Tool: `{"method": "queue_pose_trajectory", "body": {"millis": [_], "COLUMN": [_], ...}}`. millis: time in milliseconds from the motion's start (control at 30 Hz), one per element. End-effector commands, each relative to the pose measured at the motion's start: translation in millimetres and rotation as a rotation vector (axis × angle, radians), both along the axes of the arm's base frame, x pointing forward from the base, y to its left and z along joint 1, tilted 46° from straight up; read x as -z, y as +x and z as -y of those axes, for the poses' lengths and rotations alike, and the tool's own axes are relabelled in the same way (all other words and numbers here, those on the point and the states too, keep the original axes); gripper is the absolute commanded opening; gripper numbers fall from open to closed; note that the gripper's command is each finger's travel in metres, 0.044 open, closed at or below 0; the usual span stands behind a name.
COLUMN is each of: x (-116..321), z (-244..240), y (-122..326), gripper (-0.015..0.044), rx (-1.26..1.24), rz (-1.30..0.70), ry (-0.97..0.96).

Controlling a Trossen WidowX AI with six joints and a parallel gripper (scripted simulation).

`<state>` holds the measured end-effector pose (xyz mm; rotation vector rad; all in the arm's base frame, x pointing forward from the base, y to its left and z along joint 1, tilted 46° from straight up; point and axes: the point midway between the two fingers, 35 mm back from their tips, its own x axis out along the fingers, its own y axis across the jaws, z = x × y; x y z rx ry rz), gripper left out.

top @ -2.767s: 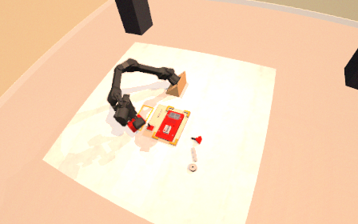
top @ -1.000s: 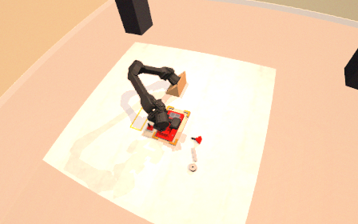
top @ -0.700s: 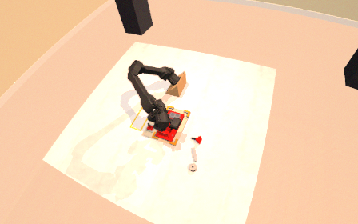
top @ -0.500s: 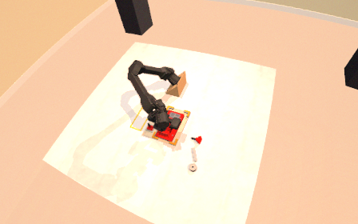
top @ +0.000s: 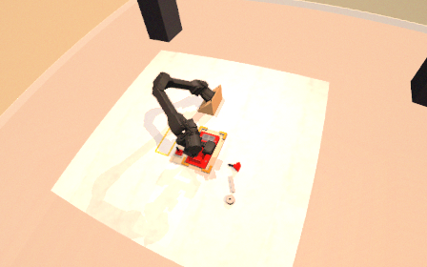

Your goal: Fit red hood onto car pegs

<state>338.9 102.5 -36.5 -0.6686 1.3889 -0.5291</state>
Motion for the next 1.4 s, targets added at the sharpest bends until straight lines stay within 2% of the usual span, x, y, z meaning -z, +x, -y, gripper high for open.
{"method": "queue_pose_trajectory", "body": {"millis": [0, 1367], "x": [2.1, 1.1], "z": [1.9, 0.5], "y": [-0.4, -0.3], "gripper": [0.0, 0.0], "rx": [-0.005, -0.005], "rz": [-0.004, -0.004], "ry": [-0.005, -0.003]}}
